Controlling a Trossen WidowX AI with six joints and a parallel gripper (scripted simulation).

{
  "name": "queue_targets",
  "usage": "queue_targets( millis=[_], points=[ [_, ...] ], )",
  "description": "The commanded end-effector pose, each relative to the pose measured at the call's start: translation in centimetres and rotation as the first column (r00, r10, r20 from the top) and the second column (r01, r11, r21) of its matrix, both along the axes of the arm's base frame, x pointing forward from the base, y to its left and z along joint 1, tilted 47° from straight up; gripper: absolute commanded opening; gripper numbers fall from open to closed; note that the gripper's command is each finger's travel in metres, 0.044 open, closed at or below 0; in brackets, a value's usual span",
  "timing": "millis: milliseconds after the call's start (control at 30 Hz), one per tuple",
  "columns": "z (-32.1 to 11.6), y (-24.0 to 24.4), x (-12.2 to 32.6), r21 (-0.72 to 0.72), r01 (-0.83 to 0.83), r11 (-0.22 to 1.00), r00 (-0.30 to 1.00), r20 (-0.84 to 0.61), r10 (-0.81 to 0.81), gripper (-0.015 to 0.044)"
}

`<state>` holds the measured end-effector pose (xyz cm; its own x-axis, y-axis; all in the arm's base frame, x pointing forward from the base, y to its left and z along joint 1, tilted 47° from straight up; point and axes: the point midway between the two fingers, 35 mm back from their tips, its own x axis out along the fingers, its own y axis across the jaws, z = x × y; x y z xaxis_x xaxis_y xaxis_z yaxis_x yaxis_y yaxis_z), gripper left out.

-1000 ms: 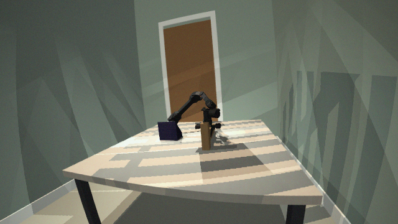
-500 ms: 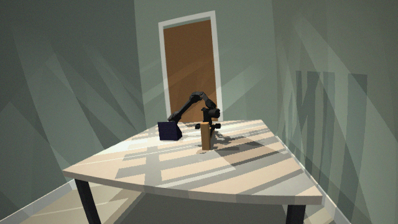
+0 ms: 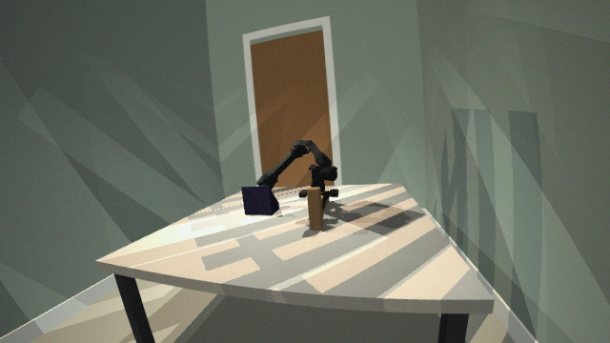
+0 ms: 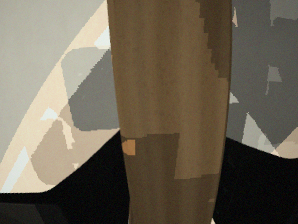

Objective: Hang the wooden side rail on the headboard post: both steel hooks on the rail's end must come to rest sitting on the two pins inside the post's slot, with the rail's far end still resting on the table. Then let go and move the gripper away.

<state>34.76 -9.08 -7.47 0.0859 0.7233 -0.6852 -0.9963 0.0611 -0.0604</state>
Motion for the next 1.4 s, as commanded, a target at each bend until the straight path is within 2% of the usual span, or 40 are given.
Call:
queue_targets(
  millis=[0, 1367],
  points=[
    [0.08, -0.44, 0.03, -0.006, 0.002, 1.0, 1.0, 0.006, -0.002, 0.0],
    [-0.41, -0.03, 0.01, -0.006, 0.002, 1.0, 1.0, 0.006, -0.002, 0.0]
  ],
)
